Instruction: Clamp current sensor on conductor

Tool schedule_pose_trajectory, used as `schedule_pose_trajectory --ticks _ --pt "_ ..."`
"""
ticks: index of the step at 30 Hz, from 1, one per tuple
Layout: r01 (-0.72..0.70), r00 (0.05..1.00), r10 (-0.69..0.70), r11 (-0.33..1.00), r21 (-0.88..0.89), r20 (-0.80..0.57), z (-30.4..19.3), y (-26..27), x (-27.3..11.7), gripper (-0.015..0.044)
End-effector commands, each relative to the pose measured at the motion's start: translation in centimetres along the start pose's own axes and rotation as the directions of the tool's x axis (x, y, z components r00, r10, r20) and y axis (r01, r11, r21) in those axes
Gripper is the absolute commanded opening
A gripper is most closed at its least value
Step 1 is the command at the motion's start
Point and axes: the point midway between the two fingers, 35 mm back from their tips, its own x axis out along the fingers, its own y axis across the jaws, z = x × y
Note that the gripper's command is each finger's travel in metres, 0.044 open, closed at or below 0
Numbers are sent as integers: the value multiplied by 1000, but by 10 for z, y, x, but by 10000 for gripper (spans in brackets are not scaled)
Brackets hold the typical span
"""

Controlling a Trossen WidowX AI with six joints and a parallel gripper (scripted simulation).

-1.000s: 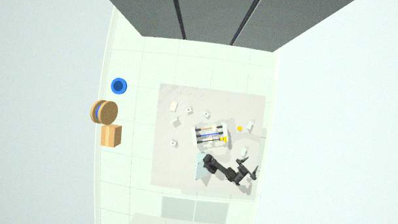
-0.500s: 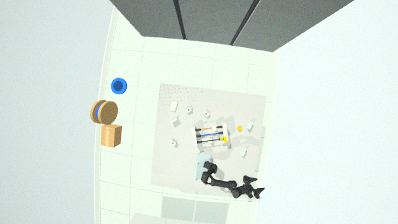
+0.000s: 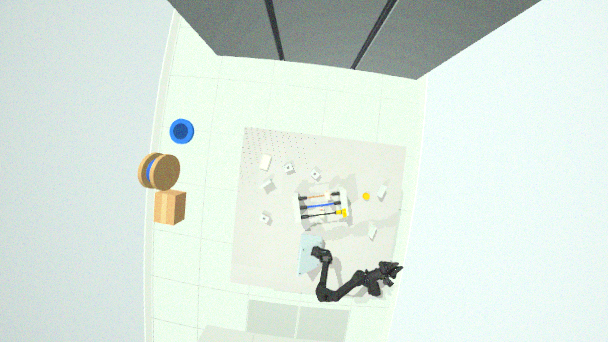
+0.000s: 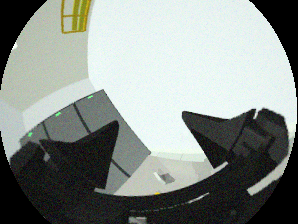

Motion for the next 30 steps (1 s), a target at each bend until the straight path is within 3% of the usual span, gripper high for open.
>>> schedule_pose_trajectory --ticks 1,8,14,16,22,24,30 --pt "6 990 13 991 136 -139 -62 4 9 440" --pt "-31 912 140 960 277 -384 -158 57 6 440" --pt "-134 760 312 933 333 -570 -223 133 -27 440" --pt "-168 715 352 925 339 -604 -235 151 -38 440" --pt "-165 699 355 925 342 -621 -239 155 -40 440" --pt "-106 617 337 931 349 -711 -257 163 -50 440" --pt "21 208 147 988 155 -967 -309 186 -112 440"
